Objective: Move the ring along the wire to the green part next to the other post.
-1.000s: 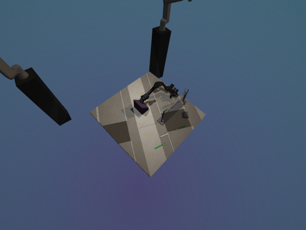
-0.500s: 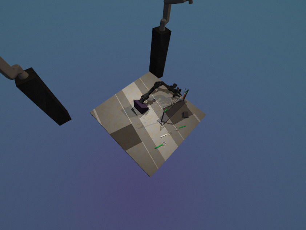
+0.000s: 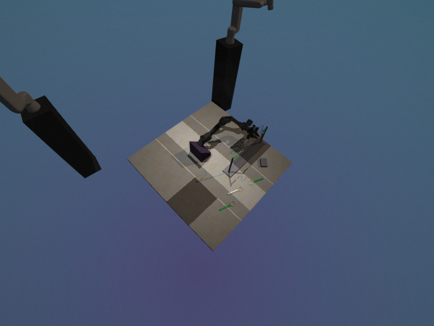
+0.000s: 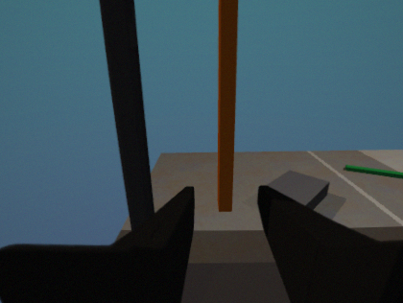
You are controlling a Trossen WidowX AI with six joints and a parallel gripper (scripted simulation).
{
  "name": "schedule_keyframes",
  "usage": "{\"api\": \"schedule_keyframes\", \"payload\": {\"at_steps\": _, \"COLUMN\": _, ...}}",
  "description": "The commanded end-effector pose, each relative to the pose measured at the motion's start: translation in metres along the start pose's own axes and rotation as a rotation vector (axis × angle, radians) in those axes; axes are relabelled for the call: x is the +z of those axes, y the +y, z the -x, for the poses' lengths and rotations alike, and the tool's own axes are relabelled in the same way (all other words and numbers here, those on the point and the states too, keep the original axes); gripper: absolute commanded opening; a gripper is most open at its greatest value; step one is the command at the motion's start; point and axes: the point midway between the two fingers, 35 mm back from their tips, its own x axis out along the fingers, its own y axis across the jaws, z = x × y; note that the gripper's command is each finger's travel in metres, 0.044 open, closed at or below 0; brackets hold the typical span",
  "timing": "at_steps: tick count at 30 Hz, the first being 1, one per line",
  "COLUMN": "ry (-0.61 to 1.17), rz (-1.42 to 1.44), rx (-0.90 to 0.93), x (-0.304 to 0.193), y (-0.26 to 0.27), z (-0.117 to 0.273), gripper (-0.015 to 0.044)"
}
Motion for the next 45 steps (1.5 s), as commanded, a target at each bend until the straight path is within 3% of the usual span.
{"api": "schedule_keyframes", "payload": {"at_steps": 1, "ry": 0.005, "rz": -0.002, "rx": 0.003, "x": -0.003, "y": 0.001, "z": -0.008, "gripper": 0.016}}
{"api": "schedule_keyframes", "payload": {"at_steps": 28, "ry": 0.003, "rz": 0.0, "rx": 0.005, "x": -0.002, "y": 0.0, "z": -0.05, "gripper": 0.016}}
{"api": "schedule_keyframes", "payload": {"at_steps": 45, "ry": 0.003, "rz": 0.0, "rx": 0.005, "x": -0.002, "y": -0.001, "z": -0.051, "gripper": 0.016}}
